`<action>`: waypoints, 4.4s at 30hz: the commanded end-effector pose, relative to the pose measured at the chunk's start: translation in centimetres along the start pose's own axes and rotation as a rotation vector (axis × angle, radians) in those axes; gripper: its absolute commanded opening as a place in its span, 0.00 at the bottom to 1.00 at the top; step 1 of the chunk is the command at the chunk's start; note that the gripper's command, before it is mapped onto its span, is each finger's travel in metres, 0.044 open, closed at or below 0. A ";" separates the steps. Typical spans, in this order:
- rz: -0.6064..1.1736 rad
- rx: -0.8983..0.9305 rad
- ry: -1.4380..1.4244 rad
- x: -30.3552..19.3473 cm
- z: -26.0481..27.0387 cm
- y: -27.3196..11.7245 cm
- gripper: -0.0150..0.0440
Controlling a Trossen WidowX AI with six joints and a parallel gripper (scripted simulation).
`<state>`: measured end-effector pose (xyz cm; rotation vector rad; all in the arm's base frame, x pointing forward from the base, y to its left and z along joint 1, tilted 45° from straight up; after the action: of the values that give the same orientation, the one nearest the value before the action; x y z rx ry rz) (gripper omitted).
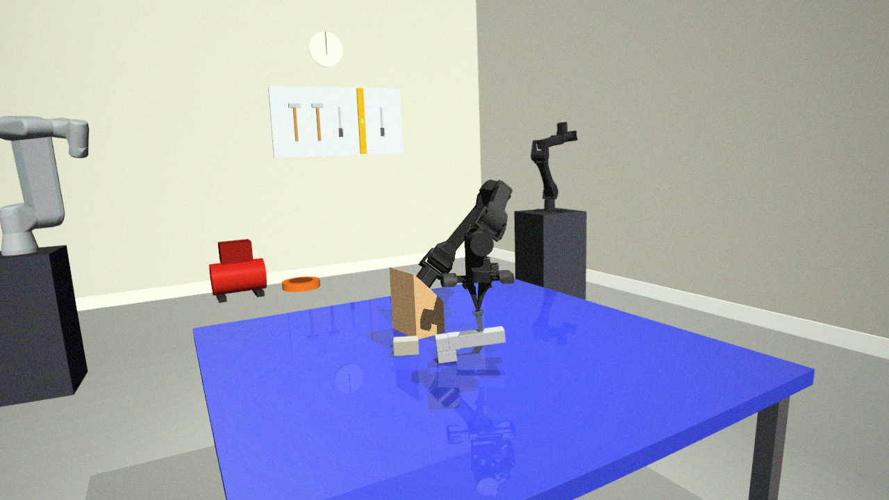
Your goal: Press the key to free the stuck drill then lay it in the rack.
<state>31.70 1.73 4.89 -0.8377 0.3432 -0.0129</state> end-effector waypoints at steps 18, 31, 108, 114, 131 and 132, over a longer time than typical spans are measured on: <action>0.051 0.001 -0.001 -0.8 0.5 2.3 0.25; 0.051 0.002 -0.001 -0.9 0.6 2.8 0.25; 0.043 0.032 -1.571 -0.7 -15.3 6.8 1.00; 0.042 0.032 -1.571 -0.7 -15.1 7.5 1.00; 0.041 0.033 -1.571 -0.7 -14.3 10.2 1.00; 0.041 0.033 -1.571 -0.8 -14.3 10.4 1.00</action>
<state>25.83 -2.30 -10.92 -0.6087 -1.1247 0.6466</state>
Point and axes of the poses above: the point midway between the two fingers, 35 mm back from their tips, its own y axis out along the fingers, its own z axis across the jaws, x = y × z, the point moved 5 cm from there along -y, back along the fingers, and after that the axes turned 1 degree about -y, right-handed, at the moved point
